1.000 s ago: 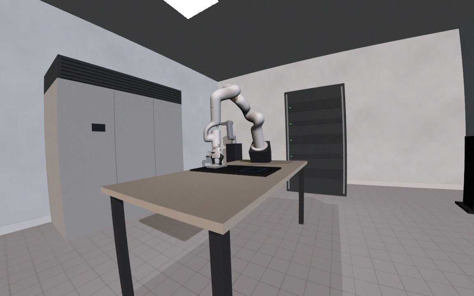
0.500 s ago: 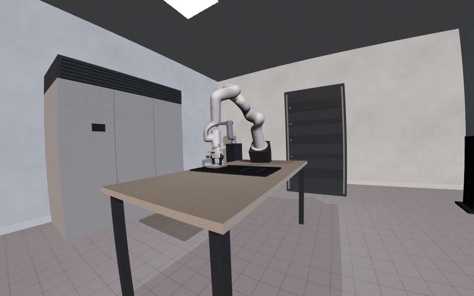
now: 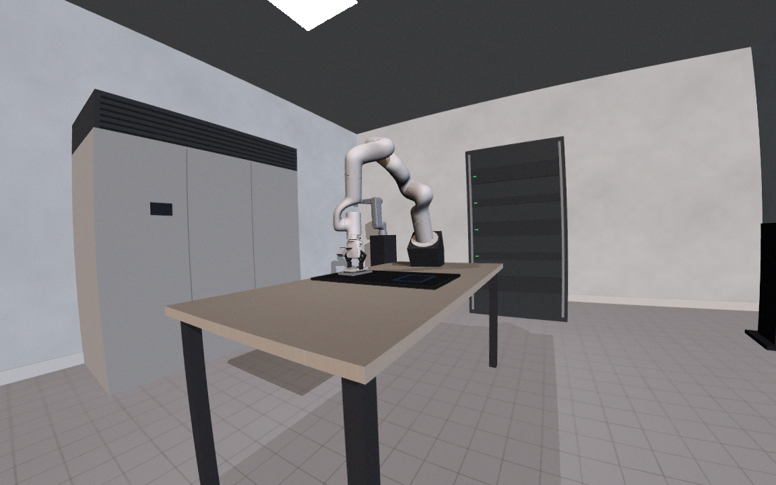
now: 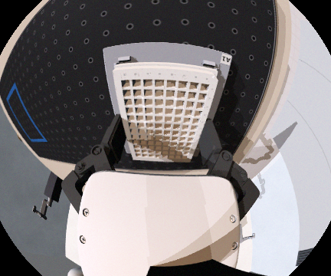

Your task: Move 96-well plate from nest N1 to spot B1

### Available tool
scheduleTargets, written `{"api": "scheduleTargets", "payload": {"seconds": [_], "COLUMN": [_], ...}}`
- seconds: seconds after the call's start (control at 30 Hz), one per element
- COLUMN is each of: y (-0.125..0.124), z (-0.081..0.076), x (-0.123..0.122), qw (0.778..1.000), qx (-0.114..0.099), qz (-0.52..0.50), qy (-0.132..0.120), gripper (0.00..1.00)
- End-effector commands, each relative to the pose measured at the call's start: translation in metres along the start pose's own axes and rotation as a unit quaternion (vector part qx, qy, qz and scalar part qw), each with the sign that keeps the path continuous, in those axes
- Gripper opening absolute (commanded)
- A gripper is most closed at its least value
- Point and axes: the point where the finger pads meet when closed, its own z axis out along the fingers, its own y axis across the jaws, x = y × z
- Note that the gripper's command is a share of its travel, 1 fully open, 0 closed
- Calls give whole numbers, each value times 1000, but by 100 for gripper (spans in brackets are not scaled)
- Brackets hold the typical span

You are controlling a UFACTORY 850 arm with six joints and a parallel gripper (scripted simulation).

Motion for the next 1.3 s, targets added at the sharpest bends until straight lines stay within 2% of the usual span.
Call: {"api": "scheduleTargets", "payload": {"seconds": [0.0, 0.8, 1.27], "y": [0, 0, 0], "z": [-3, -13, -33], "x": [1, 1, 1], "qw": [1000, 1000, 1000], "qx": [0, 0, 0], "qz": [0, 0, 0], "qy": [1, 1, 1], "gripper": [0, 0, 0]}}
